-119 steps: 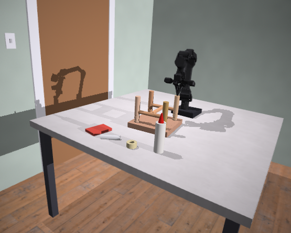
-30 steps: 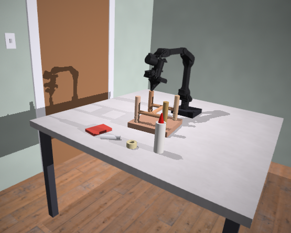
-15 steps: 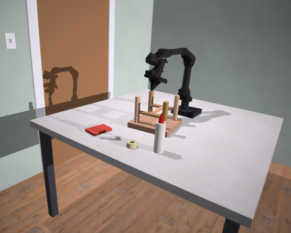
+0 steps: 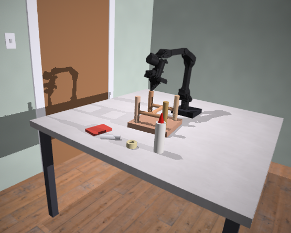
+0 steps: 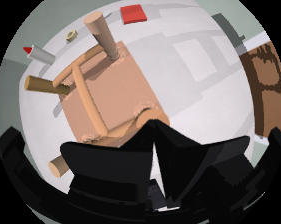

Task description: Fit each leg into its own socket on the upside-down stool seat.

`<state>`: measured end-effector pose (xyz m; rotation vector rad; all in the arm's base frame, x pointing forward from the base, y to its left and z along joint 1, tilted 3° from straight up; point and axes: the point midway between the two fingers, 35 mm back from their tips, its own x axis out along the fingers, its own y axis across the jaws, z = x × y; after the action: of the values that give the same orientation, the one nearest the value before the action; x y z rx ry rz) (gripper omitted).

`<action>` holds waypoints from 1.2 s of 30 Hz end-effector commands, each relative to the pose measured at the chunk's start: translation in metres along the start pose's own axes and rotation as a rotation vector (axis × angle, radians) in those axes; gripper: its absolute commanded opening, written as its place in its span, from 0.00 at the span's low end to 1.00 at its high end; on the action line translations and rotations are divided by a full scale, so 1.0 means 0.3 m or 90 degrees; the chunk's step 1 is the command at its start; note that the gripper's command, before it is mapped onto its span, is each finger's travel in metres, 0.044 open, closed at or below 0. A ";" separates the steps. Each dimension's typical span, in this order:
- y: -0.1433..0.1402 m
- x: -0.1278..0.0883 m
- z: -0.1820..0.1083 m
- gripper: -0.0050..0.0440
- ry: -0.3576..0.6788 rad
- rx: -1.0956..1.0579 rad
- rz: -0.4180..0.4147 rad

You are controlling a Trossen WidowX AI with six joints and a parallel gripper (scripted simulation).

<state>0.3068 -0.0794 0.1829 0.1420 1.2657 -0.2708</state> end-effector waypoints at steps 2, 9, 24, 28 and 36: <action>0.003 0.078 -0.033 0.10 0.045 -0.004 0.000; 0.003 0.080 -0.034 0.10 0.045 -0.004 0.000; 0.002 0.035 -0.013 0.10 0.033 -0.003 0.000; 0.002 0.025 -0.009 0.10 0.030 -0.002 0.000; 0.001 -0.016 0.007 0.10 0.019 -0.001 0.000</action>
<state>0.3048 -0.0787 0.1834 0.1441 1.3014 -0.2686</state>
